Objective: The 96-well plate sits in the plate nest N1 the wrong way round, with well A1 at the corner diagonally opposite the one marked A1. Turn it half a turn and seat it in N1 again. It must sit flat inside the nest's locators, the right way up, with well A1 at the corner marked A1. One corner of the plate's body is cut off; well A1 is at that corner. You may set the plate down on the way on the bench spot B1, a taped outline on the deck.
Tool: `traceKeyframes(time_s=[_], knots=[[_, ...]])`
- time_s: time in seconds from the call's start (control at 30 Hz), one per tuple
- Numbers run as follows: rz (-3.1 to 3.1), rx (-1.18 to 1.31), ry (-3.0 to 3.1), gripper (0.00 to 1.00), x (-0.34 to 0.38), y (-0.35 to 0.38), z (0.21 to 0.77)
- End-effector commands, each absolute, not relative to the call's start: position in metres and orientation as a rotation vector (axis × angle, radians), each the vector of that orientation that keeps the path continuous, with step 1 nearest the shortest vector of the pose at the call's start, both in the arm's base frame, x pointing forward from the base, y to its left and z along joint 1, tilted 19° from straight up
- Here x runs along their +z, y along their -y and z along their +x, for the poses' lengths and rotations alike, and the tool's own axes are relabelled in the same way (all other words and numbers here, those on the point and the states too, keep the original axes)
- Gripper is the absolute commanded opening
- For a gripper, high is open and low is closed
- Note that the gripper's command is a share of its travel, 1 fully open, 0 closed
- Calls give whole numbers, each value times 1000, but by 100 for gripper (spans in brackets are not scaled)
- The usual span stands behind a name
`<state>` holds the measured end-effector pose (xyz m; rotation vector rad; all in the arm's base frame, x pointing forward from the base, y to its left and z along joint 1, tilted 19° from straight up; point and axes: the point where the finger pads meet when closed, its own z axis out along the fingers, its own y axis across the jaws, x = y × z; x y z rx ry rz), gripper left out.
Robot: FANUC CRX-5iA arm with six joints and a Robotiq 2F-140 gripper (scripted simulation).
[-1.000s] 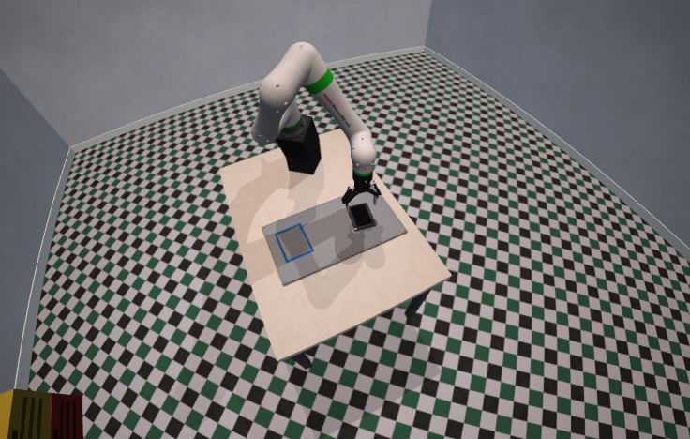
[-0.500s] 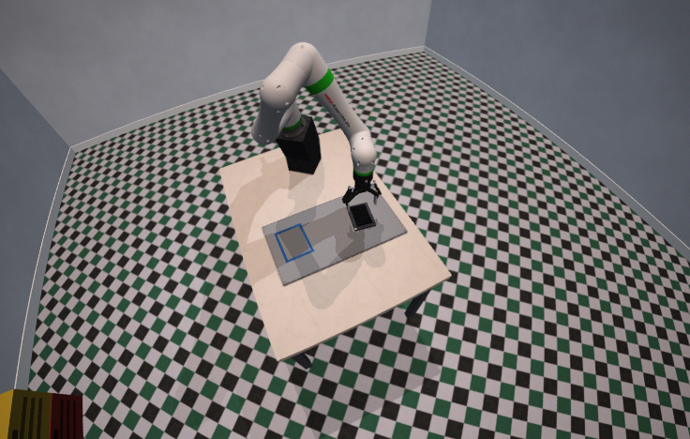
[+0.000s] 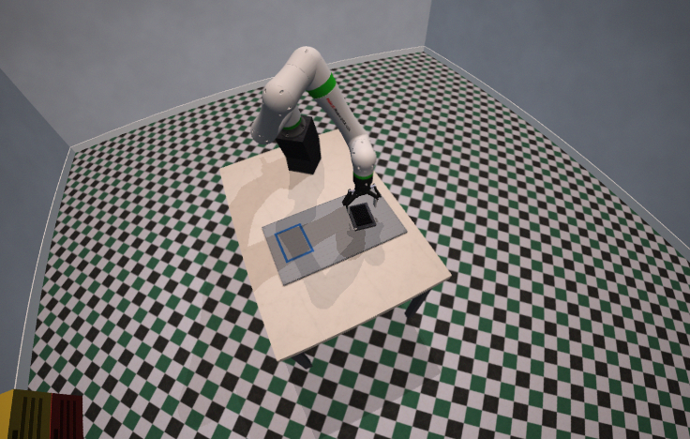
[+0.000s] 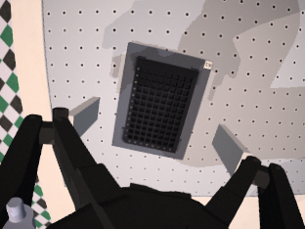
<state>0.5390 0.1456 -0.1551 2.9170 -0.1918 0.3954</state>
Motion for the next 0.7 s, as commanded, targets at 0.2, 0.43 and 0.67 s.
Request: traceKeyframes(time_s=[0.2,0.43,0.67], knots=[[2917,397,192,100,-168,-143,543],[2917,397,192,100,-179,-140,546],[2917,397,192,100,-187,-139,548]])
